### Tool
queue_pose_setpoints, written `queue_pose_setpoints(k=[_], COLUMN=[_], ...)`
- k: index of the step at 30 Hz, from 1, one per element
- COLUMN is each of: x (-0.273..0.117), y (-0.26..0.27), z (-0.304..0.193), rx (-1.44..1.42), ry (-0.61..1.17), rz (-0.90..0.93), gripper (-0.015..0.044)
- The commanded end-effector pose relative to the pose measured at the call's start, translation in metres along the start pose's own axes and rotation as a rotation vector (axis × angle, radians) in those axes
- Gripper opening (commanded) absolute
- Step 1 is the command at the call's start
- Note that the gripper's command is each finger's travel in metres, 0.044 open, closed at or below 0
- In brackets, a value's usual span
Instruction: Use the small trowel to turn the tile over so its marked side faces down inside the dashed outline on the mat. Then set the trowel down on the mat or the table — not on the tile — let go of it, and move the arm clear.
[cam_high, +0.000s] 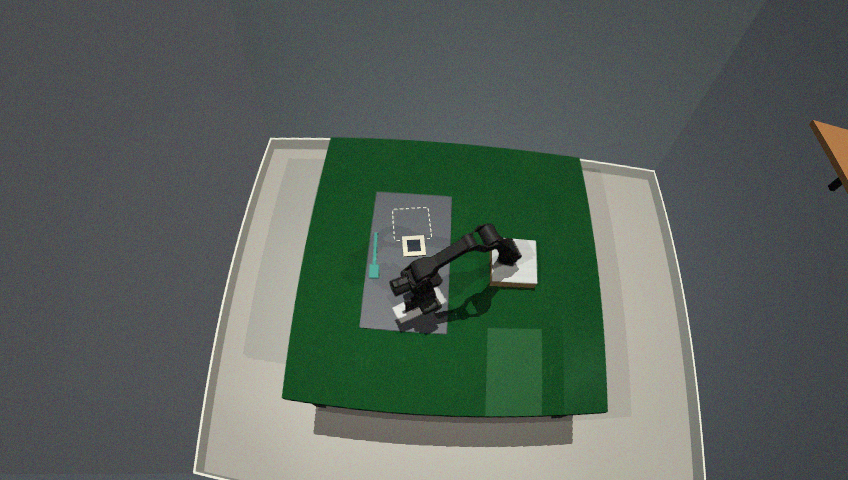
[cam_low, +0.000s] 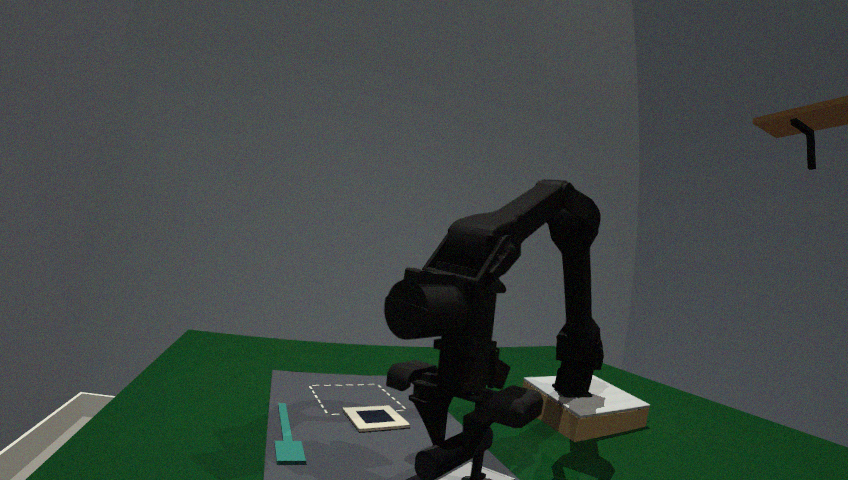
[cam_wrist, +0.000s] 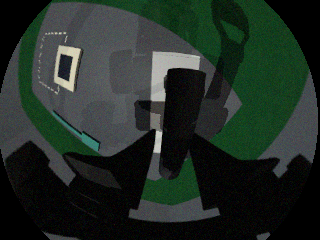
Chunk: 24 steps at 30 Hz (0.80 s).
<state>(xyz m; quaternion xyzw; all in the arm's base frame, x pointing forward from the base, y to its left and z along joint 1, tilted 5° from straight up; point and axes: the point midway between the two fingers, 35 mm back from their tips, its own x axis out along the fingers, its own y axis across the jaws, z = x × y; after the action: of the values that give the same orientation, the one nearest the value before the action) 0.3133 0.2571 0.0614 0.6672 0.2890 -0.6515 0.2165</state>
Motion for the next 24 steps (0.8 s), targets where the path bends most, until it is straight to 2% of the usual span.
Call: queue_pose_setpoints(k=[1, 6, 13, 24], x=[0.0003, 0.0003, 0.0003, 0.0002], y=[0.005, 0.005, 0.005, 0.005], z=[0.0001, 0.0001, 0.0001, 0.0001], rx=[0.01, 0.01, 0.005, -0.298], ry=[0.0, 0.0, 0.0, -0.002], rz=[0.014, 0.014, 0.014, 0.014], gripper=[0.0163, 0.013, 0.013, 0.013])
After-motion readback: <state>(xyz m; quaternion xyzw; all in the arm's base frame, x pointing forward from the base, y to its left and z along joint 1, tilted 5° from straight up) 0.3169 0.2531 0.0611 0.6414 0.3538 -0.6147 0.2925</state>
